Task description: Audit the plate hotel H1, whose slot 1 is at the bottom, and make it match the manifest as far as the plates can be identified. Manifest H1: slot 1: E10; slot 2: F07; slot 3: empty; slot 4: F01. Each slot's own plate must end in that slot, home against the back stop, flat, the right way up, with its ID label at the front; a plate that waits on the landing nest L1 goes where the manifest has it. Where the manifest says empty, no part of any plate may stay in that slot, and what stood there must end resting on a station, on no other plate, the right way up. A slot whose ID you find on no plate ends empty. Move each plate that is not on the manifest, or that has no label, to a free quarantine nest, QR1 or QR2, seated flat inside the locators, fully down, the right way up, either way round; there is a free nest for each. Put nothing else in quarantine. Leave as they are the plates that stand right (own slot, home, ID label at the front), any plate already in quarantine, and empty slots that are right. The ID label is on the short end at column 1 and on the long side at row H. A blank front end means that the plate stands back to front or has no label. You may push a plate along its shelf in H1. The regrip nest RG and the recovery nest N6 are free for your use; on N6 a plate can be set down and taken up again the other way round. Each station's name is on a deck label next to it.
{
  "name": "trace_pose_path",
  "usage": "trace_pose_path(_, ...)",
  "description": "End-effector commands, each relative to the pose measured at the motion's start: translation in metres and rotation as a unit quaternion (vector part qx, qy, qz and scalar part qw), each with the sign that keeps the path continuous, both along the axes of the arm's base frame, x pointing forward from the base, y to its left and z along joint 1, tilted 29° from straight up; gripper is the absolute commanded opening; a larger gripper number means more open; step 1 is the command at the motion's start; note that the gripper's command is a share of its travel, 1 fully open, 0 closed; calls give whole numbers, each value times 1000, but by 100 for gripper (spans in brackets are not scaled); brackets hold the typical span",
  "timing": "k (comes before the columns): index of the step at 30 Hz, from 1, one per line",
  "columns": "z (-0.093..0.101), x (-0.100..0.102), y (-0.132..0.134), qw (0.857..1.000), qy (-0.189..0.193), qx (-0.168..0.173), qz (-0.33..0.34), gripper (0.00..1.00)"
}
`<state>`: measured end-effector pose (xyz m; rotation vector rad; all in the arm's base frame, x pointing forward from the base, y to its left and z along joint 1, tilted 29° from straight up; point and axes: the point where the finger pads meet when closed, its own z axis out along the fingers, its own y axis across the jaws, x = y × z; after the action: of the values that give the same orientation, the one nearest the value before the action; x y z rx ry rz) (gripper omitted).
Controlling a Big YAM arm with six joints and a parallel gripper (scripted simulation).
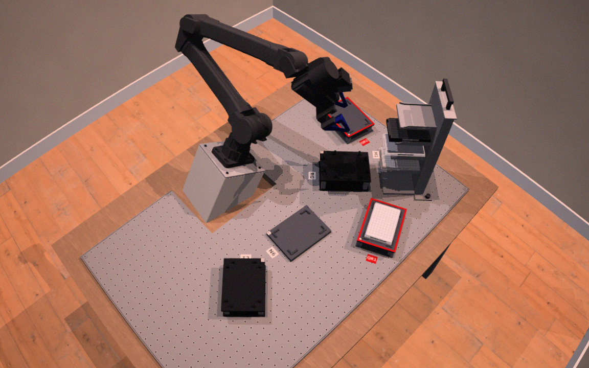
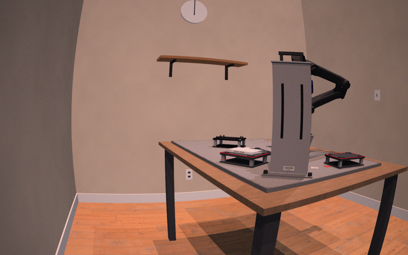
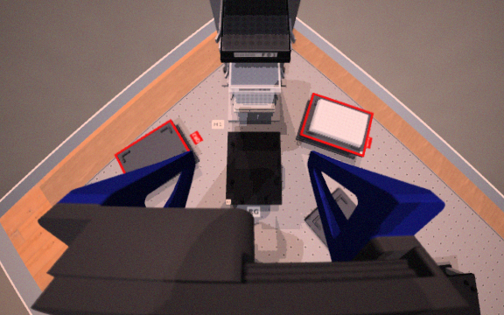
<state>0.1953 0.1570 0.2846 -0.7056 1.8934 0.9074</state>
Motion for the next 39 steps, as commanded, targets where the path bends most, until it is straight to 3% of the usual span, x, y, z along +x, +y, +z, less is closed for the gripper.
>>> trace_pose_path(1,33,4,-7,1000,-29,-5,-5,100)
trace_pose_path(3,38,4,-10,1000,-28,-6,-5,100)
trace_pose_path(5,7,2,-2,1000,-20,-7,4,100)
trace_pose_path(13,-13,1,10,1000,-16,1,0,100)
trace_pose_path(15,-13,1,10,1000,-16,1,0,100)
trace_pose_path(16,6,2,12,999,-35,6,0,100)
trace_pose_path(17,-19,2,14,1000,-16,1,0,100)
trace_pose_path(22,-31,5,20,1000,-6,-1,0,100)
trace_pose_path(23,4,8,22,999,-35,9,0,100)
trace_pose_path(27,6,12,26,999,-35,9,0,100)
trace_pose_path(29,-6,13,27,1000,-24,6,0,100)
trace_pose_path(33,9,15,29,999,-35,10,0,100)
trace_pose_path(39,12,21,35,999,-35,11,0,100)
